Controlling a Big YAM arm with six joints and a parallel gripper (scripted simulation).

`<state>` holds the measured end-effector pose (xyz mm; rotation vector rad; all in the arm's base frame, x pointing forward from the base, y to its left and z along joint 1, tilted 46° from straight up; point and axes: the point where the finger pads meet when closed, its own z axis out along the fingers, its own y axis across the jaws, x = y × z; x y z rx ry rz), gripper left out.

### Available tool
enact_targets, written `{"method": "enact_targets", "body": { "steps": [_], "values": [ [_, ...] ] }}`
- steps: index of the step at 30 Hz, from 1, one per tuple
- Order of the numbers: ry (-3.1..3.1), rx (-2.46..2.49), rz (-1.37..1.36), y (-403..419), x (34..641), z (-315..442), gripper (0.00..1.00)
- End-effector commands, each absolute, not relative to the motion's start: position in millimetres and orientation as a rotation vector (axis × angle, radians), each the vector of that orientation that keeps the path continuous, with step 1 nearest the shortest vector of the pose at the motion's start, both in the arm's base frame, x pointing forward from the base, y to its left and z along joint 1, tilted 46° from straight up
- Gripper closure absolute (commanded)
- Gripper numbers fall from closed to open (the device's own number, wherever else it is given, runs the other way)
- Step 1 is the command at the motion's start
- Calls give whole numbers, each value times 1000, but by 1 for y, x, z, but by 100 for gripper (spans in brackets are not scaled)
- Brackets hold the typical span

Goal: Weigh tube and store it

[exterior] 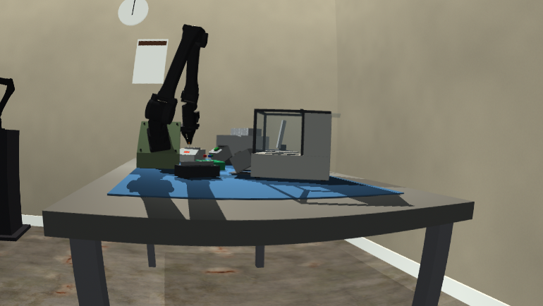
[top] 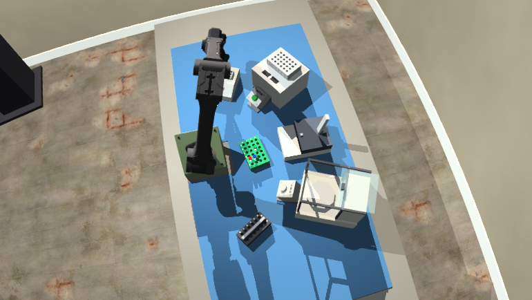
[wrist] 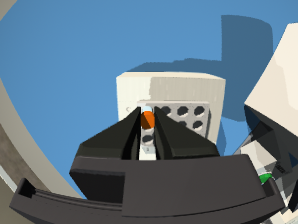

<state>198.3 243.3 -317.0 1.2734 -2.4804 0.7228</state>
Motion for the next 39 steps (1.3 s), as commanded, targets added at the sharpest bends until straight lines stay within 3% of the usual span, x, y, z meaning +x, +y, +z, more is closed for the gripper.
{"method": "enact_targets", "body": {
  "steps": [1,39],
  "values": [
    [-2461,1276,728,233,190,-326,91],
    [-2463,1275,730,235,189,-325,91]
  ]
}}
